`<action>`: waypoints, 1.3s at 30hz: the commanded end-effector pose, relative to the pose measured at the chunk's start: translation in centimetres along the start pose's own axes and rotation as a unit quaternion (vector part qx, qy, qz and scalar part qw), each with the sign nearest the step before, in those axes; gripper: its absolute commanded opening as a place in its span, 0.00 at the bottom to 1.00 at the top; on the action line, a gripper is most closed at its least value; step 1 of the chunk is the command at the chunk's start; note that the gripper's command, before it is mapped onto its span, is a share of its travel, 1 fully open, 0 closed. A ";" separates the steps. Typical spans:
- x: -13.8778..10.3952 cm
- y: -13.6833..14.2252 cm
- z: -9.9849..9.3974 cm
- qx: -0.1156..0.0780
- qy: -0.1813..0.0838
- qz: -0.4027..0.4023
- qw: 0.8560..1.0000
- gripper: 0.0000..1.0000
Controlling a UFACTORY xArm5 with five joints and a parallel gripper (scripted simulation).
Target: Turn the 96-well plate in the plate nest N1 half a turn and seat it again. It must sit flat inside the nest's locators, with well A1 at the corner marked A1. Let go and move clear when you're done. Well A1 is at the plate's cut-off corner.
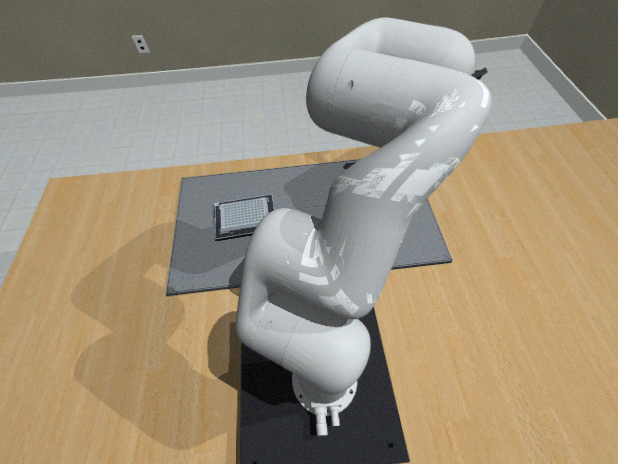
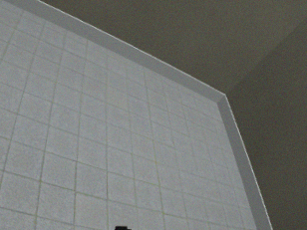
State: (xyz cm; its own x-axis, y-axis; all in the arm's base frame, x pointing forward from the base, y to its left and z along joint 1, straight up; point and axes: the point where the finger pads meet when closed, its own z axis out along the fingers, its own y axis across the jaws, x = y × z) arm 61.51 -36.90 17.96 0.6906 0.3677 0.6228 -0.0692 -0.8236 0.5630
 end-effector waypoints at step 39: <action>6.5 -10.8 -8.1 0.166 -0.111 0.066 0.978 1.00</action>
State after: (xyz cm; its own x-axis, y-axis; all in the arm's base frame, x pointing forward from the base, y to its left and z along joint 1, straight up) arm 61.14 -23.24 19.86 0.8141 0.1990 0.5456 0.0359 -0.9549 0.2947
